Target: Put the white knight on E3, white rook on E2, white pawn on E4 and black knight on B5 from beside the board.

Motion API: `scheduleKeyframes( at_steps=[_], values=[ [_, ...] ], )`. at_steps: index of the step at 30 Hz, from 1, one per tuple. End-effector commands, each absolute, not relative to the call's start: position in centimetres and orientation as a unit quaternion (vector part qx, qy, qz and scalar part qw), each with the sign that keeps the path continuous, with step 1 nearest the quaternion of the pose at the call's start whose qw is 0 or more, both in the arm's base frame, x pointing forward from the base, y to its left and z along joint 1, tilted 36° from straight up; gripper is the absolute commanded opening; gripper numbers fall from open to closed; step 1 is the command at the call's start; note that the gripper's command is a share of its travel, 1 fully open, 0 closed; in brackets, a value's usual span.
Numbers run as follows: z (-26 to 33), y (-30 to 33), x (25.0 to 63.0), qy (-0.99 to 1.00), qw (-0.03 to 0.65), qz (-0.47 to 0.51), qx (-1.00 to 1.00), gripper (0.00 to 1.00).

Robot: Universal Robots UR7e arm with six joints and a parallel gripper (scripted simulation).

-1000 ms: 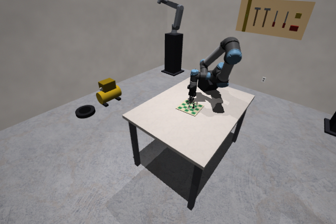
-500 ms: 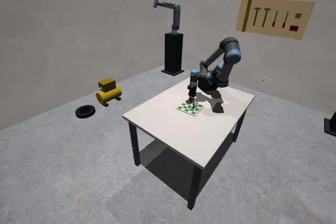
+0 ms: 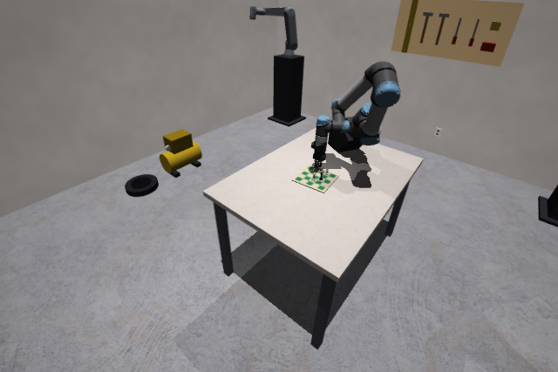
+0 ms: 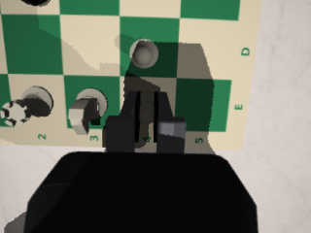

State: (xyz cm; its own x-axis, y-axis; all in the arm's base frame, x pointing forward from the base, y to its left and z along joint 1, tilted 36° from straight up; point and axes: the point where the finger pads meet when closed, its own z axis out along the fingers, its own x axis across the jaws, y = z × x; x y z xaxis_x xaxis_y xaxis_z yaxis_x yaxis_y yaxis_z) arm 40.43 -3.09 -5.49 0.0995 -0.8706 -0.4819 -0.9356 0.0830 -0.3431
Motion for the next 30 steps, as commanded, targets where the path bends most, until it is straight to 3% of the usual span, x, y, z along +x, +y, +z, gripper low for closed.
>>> scheduleKeyframes(
  at_steps=[1,22,23,25,26,30],
  values=[
    [-5.48,-3.13,40.45,0.669,0.307,0.053,-0.675,0.00],
    [-5.48,-3.13,40.45,0.669,0.307,0.053,-0.675,0.00],
    [-5.48,-3.13,40.45,0.669,0.307,0.053,-0.675,0.14],
    [-5.48,-3.13,40.45,0.669,0.307,0.053,-0.675,0.14],
    [-5.48,-3.13,40.45,0.669,0.307,0.053,-0.675,0.27],
    [-5.48,-3.13,40.45,0.669,0.307,0.053,-0.675,0.27]
  ],
)
